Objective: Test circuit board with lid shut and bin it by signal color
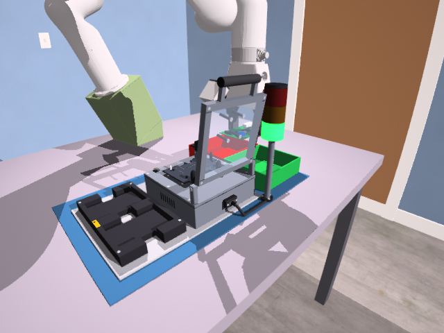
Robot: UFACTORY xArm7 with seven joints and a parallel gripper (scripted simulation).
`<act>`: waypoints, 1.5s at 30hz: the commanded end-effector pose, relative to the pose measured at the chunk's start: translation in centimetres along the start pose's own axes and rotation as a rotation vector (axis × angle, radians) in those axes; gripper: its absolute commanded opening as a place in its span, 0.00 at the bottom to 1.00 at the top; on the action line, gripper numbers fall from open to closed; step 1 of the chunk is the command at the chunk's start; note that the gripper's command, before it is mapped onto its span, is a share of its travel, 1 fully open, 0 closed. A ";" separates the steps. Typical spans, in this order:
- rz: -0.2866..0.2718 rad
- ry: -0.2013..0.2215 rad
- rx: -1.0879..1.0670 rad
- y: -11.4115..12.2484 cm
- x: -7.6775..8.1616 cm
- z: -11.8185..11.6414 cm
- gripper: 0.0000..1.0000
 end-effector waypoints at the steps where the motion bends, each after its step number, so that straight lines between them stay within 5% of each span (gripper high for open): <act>1: 0.003 -0.001 -0.001 2.8 -1.0 -2.0 0.79; 14: 0.003 -0.001 -0.001 5.1 -1.8 -3.1 0.79; 33: 0.003 -0.001 -0.001 5.3 -1.9 -3.2 0.79; 45: 0.003 -0.001 -0.001 5.3 -3.4 -3.2 0.79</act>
Point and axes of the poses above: the point where the finger pads meet when closed, its own x axis back along the fingers, its own z axis across the jaws, y = z × x, the point moved 2 cm from there along x, back along the fingers, and after that the axes turned 14 degrees about x, right-handed, at the moved point
